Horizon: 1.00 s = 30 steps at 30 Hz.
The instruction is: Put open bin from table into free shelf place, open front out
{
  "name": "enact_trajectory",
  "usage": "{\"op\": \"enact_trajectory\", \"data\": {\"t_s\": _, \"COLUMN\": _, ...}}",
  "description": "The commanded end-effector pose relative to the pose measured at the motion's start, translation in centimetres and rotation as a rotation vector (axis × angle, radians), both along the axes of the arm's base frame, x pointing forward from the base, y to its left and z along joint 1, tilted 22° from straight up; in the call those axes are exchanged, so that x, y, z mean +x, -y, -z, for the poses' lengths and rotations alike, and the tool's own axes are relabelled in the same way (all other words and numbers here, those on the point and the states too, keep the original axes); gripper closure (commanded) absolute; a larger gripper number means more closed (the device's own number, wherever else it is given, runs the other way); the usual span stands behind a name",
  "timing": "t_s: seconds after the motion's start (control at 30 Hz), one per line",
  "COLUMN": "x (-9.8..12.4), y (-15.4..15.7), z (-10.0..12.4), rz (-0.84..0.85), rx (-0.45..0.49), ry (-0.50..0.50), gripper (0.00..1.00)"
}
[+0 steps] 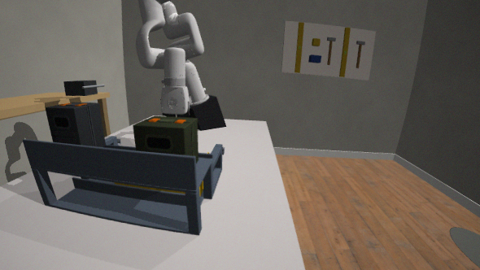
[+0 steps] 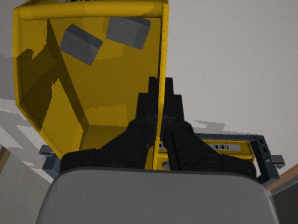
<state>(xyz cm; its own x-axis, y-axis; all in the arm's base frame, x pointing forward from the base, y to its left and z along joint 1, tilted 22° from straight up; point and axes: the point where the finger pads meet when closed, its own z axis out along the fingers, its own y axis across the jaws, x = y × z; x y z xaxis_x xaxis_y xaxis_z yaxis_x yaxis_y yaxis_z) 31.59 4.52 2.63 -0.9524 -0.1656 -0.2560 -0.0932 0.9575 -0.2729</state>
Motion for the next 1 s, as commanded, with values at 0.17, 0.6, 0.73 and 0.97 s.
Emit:
{"op": "enact_trajectory", "data": {"t_s": 0.17, "x": 0.1, "y": 0.0, "z": -0.1, "rz": -0.002, "rx": 0.001, "ry": 0.002, "gripper": 1.00}}
{"op": "enact_trajectory", "data": {"t_s": 0.6, "x": 0.2, "y": 1.4, "z": -0.4, "rz": -0.002, "rx": 0.001, "ry": 0.002, "gripper": 1.00}}
{"op": "enact_trajectory", "data": {"t_s": 0.73, "x": 0.2, "y": 1.4, "z": -0.4, "rz": -0.002, "rx": 0.001, "ry": 0.002, "gripper": 1.00}}
{"op": "enact_trajectory", "data": {"t_s": 0.97, "x": 0.3, "y": 2.9, "z": -0.7, "rz": -0.002, "rx": 0.001, "ry": 0.002, "gripper": 1.00}}
